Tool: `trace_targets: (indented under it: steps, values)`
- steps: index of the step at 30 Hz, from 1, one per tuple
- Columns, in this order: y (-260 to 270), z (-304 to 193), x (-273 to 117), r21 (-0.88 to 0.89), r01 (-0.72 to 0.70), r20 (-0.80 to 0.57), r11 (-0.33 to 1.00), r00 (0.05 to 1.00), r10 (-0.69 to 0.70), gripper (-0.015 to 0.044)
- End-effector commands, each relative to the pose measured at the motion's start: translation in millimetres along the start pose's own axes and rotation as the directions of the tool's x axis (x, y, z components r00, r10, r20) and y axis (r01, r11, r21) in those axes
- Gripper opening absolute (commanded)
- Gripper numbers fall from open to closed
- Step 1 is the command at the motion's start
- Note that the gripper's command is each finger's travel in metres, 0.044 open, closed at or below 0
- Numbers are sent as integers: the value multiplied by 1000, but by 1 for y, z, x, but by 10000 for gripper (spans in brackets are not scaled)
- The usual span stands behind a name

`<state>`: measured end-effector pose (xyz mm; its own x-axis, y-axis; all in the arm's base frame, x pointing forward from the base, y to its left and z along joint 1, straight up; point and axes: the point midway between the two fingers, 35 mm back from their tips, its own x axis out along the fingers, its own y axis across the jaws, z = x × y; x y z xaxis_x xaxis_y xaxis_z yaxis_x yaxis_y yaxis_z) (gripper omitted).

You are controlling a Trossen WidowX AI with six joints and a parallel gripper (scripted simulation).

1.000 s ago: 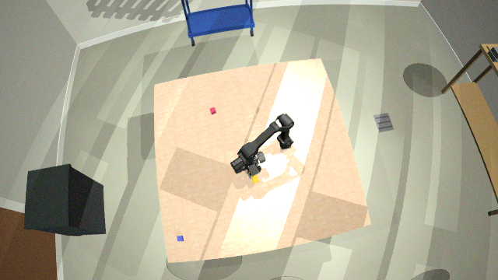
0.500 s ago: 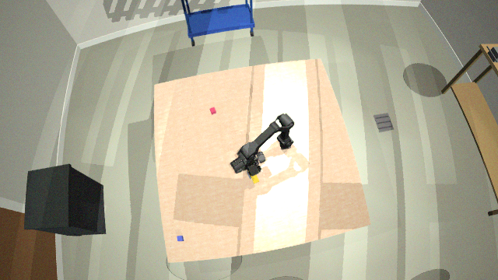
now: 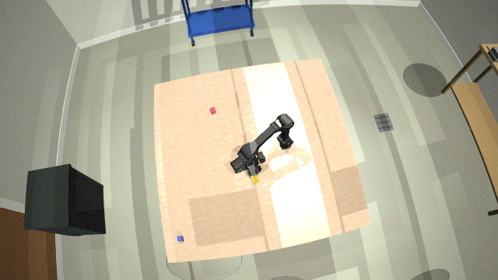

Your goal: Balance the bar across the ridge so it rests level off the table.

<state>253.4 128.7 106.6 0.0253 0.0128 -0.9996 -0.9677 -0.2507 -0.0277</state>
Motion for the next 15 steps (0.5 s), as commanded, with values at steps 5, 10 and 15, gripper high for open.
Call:
trace_targets:
  steps: [5,10,15]
  values:
    - [1,0,2,-2,-2,0,1000,1000,2,0]
    - [1,0,3,-2,-2,0,1000,1000,2,0]
    - [1,0,3,-2,-2,0,1000,1000,2,0]
